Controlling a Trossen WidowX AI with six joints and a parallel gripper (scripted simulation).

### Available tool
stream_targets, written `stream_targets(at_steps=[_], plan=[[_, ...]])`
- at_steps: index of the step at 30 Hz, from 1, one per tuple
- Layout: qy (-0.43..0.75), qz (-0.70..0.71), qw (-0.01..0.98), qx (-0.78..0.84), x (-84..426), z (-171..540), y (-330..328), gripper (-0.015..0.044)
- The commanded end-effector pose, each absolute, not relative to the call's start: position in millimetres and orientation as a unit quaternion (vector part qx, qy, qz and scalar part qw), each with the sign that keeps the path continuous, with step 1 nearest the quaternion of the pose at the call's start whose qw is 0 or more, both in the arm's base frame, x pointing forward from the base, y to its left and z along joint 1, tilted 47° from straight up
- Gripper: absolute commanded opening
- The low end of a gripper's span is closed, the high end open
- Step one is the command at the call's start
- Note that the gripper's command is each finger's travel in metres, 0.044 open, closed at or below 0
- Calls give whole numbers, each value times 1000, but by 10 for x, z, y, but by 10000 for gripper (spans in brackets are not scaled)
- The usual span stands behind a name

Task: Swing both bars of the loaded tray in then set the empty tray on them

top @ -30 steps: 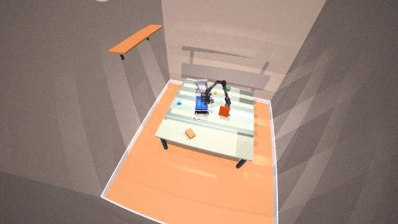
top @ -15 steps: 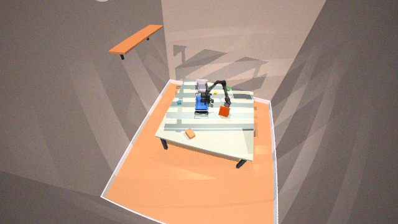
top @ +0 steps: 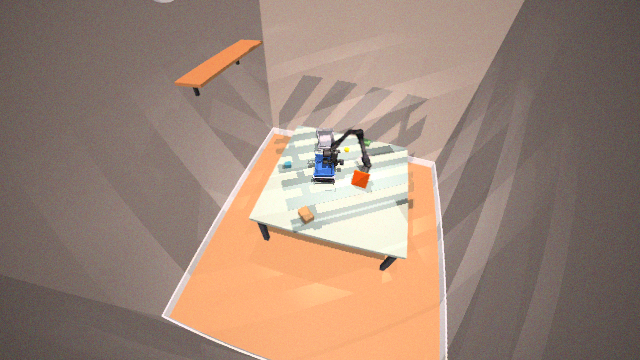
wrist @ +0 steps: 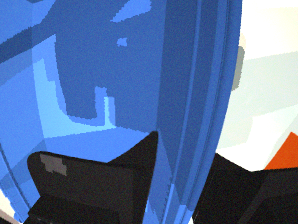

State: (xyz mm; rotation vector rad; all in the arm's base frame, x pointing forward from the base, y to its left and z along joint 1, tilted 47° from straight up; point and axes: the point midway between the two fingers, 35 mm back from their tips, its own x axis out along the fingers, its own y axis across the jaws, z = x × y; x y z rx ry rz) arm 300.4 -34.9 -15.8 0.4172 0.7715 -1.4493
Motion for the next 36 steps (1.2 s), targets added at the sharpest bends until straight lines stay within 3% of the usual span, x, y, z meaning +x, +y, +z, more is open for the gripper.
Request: stream_targets(at_steps=[1, 20, 36], plan=[[345, -650, 654, 177, 2947, -175, -423, 0], [345, -650, 654, 177, 2947, -175, -423, 0], [345, -650, 654, 177, 2947, -175, -423, 235]])
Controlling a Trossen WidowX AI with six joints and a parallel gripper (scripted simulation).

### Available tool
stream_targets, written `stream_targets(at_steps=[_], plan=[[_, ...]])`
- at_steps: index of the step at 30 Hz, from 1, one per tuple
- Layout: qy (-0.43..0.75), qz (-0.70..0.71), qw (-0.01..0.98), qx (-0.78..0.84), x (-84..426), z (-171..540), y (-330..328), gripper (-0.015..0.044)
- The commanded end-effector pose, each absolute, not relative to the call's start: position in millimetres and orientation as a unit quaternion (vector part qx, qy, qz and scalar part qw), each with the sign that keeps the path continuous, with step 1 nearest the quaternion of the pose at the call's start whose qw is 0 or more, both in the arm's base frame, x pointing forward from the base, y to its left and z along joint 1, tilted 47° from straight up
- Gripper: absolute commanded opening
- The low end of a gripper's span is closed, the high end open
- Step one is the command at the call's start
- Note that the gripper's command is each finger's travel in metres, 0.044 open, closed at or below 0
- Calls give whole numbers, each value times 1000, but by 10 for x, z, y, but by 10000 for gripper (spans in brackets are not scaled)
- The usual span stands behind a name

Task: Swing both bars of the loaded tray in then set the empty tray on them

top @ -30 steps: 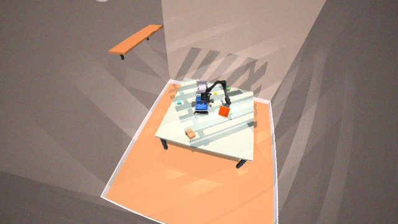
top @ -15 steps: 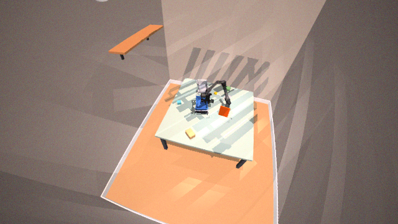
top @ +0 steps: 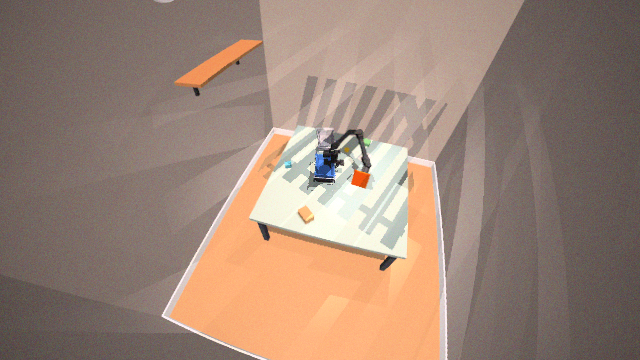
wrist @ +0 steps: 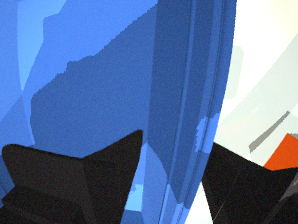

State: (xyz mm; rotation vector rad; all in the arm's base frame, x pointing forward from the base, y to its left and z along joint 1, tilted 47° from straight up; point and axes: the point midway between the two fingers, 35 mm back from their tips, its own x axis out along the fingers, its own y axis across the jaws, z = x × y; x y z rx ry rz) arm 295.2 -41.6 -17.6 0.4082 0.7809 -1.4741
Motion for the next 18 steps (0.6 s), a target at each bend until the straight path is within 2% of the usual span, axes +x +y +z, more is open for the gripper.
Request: stream_targets(at_steps=[1, 14, 18], plan=[[345, -650, 654, 177, 2947, -175, -423, 249], [345, -650, 654, 177, 2947, -175, -423, 440], [344, -650, 653, 180, 2952, -176, -417, 440]])
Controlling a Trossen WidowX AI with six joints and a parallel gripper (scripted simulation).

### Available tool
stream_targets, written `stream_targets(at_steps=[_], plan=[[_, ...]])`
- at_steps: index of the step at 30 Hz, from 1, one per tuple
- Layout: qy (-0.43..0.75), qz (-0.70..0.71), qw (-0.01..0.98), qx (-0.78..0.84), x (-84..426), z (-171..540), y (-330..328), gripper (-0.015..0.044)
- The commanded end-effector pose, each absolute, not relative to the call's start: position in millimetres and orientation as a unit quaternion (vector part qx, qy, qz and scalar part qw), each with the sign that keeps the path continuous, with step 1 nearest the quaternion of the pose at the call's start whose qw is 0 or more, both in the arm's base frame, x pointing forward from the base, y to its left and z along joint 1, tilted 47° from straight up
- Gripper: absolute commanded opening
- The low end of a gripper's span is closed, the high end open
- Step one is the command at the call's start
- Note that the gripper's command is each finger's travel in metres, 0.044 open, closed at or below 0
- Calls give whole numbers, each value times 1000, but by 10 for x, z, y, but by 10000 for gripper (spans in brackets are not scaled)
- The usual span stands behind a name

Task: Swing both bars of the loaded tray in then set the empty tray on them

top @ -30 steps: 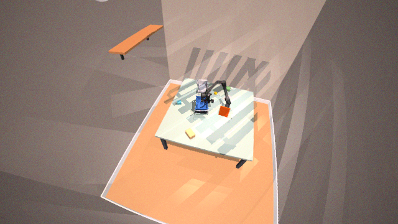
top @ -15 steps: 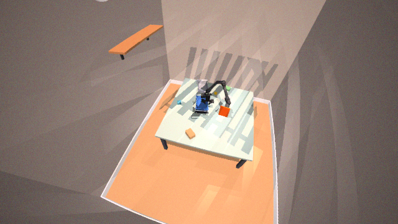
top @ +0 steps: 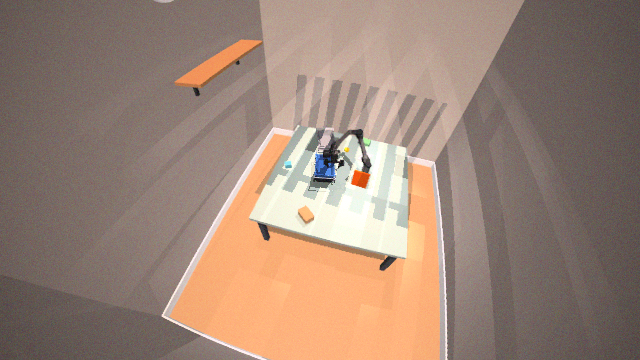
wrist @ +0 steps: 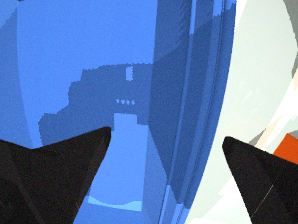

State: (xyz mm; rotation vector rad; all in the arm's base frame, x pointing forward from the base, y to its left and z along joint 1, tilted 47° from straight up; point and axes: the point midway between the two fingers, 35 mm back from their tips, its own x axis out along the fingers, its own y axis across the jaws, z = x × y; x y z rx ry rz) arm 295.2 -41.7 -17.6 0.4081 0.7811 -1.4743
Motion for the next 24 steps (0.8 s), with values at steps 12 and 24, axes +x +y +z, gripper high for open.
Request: stream_targets(at_steps=[12, 24], plan=[[347, -648, 653, 181, 3045, 116, -67, 440], [347, -649, 653, 178, 3044, 569, 390, 440]])
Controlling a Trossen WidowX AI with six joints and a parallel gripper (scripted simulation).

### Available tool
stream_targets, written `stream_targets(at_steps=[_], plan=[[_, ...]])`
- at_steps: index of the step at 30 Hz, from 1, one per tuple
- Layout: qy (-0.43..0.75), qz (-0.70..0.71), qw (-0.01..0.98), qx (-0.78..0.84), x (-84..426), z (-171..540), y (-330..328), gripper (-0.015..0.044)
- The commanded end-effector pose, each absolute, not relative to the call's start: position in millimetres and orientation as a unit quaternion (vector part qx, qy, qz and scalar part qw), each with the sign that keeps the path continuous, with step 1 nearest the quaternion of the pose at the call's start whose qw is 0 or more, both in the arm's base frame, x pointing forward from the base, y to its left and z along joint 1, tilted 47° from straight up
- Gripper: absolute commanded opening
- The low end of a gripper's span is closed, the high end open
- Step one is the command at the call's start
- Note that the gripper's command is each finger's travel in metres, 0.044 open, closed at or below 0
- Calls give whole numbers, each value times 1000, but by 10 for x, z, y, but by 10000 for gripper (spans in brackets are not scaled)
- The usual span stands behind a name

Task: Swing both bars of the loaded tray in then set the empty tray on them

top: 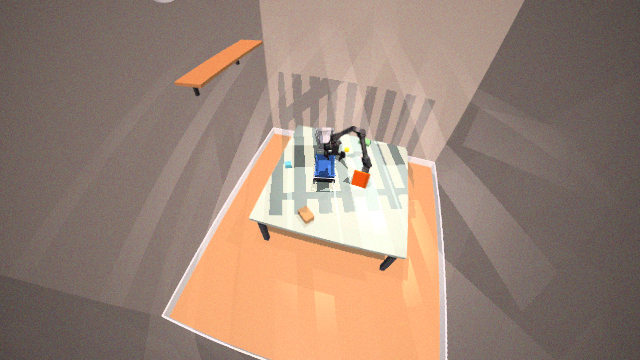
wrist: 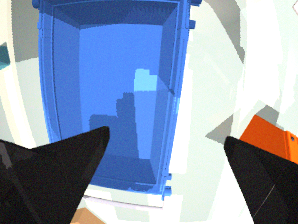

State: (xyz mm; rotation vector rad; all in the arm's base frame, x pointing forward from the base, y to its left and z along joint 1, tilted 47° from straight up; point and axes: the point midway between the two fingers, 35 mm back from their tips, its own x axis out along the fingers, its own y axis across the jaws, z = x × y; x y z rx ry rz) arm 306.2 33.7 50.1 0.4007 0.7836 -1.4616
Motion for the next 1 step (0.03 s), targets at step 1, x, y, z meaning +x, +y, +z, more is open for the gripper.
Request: stream_targets(at_steps=[1], plan=[[346, -646, 657, 177, 3048, 512, 343, 440]])
